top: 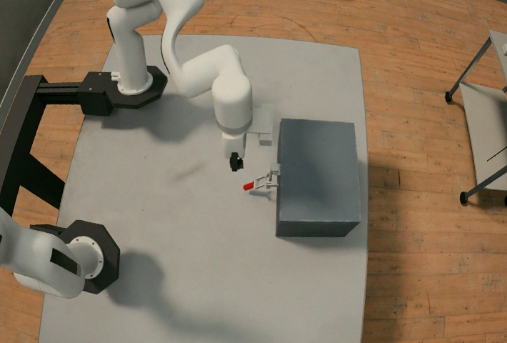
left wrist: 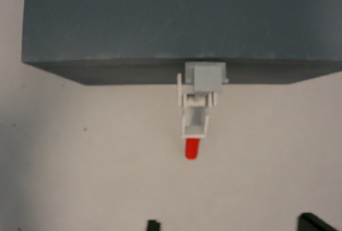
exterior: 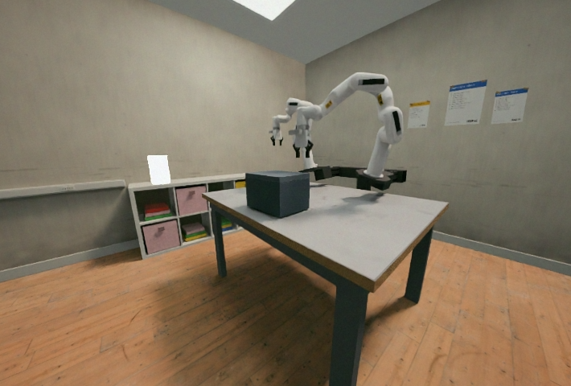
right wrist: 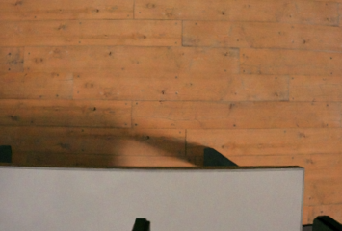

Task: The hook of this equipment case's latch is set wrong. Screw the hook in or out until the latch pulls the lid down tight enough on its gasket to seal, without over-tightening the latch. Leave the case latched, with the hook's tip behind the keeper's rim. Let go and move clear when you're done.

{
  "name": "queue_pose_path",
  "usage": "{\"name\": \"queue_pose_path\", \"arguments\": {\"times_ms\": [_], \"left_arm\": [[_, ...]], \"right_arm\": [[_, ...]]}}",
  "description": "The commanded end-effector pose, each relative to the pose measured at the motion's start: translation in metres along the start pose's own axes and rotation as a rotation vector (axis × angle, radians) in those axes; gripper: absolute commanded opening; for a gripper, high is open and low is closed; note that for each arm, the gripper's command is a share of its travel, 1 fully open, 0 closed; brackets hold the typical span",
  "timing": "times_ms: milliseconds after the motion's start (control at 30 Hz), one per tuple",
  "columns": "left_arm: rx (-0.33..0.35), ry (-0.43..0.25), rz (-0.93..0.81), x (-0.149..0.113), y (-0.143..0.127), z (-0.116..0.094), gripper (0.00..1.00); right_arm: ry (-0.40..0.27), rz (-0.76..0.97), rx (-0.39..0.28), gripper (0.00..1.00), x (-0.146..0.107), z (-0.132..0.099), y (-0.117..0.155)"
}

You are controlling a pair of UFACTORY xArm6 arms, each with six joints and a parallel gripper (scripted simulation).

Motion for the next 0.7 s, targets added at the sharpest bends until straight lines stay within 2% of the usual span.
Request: {"name": "queue_pose_path", "arguments": {"times_ms": [0, 133, 233, 500, 667], "left_arm": [[-0.002, -0.001, -0.001, 0.031, 0.009, 0.002, 1.0], [-0.002, -0.001, -0.001, 0.073, 0.02, 0.008, 1.0], [-0.002, -0.001, -0.001, 0.089, 0.025, 0.01, 1.0], [-0.005, 0.001, -0.015, 0.089, 0.029, 0.008, 1.0], [-0.031, 0.011, -0.107, 0.077, 0.053, -0.002, 1.0]], "right_arm": [[0.004, 0.0, -0.001, 1.0, 0.001, -0.002, 0.0], [0.004, 0.0, -0.001, 1.0, 0.001, -0.002, 0.0], [0.004, 0.0, -0.001, 1.0, 0.001, -0.002, 0.0], [0.004, 0.0, -0.001, 1.0, 0.001, -0.002, 0.0], [0.004, 0.0, -0.001, 1.0, 0.001, -0.002, 0.0]]}}
Point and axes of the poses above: on each arm, the point where the finger pads meet when closed, its own z axis out along the fingers, its own y axis across the jaws, x = y × z, the point moved 7 cm from there along -z, back along the fingers, and after that the axes turned 15 degrees about -z, right-handed, at the moved point
